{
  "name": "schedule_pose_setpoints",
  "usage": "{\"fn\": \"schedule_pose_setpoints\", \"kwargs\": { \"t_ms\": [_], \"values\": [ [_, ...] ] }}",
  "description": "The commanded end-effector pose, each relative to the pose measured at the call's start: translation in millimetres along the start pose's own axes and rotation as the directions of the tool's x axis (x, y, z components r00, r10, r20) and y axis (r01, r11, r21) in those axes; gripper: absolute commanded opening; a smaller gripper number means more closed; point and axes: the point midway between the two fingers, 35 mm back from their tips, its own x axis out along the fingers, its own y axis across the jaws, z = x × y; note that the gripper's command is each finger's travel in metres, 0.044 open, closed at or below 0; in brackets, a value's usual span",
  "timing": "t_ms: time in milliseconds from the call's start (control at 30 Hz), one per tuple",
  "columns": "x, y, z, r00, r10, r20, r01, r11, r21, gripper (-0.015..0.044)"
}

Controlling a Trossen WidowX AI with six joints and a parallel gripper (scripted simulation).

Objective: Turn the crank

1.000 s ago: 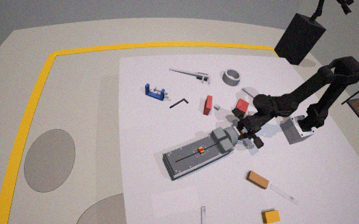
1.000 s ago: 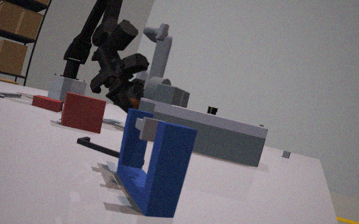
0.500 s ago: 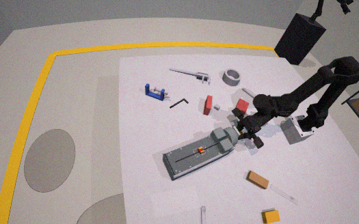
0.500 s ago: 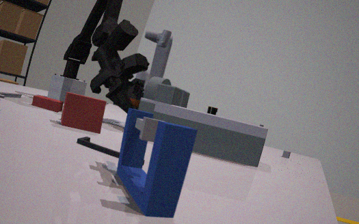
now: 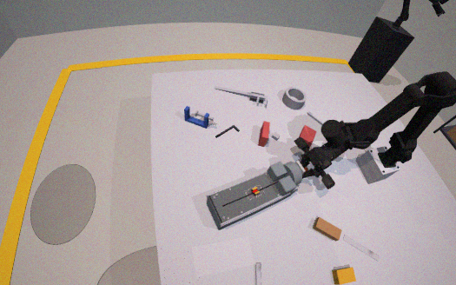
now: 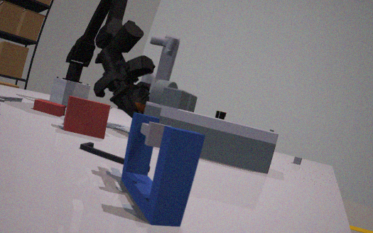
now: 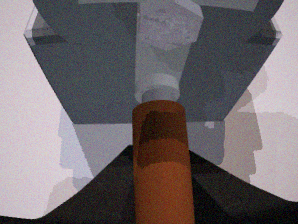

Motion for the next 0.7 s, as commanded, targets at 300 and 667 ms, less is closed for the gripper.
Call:
{"fn": "schedule_pose_setpoints", "kwargs": {
  "t_ms": [300,667],
  "values": [
    [0.0,0.0,0.0,1.000,0.000,0.000,0.000,1.000,0.000,0.0000],
    [0.0,0.0,0.0,1.000,0.000,0.000,0.000,1.000,0.000,0.0289]
  ]
}}
